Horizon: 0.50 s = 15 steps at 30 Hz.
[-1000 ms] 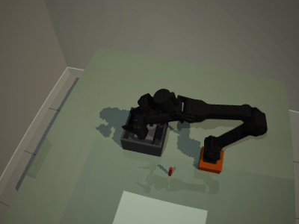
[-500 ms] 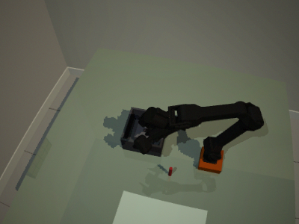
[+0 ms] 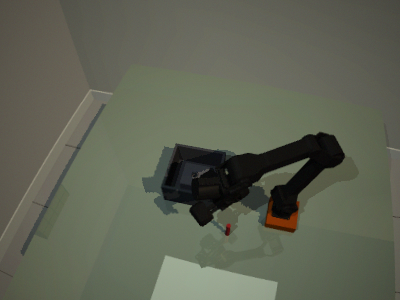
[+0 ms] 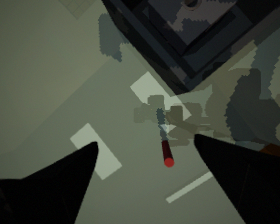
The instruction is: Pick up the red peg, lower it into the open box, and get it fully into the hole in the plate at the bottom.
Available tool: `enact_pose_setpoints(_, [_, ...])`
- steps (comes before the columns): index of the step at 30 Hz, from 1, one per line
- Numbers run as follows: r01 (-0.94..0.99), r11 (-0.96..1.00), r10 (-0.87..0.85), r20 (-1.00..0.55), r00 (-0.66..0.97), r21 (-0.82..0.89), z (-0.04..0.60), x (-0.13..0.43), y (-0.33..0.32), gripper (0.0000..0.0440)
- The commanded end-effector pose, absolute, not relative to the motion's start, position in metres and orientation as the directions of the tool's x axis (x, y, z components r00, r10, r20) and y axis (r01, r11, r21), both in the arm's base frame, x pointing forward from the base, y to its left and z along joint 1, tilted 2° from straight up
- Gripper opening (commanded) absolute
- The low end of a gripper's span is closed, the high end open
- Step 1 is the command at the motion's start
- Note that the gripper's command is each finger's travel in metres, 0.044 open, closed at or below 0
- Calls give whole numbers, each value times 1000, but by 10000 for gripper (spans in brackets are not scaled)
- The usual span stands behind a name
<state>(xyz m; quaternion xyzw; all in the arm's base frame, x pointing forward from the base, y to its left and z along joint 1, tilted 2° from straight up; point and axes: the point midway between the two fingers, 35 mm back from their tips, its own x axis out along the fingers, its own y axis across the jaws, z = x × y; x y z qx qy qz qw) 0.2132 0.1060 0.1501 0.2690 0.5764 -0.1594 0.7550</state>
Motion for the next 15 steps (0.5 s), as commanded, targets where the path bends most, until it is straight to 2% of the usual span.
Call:
enact_pose_setpoints(1, [597,786,40,-977,212,161,142,199,111,440])
enact_pose_setpoints(7, [642,764,-7,-994,106,63,124,179,119,440])
enact_pose_setpoints(15, [659,752,-52,-998,48,-7,95,170,127,440])
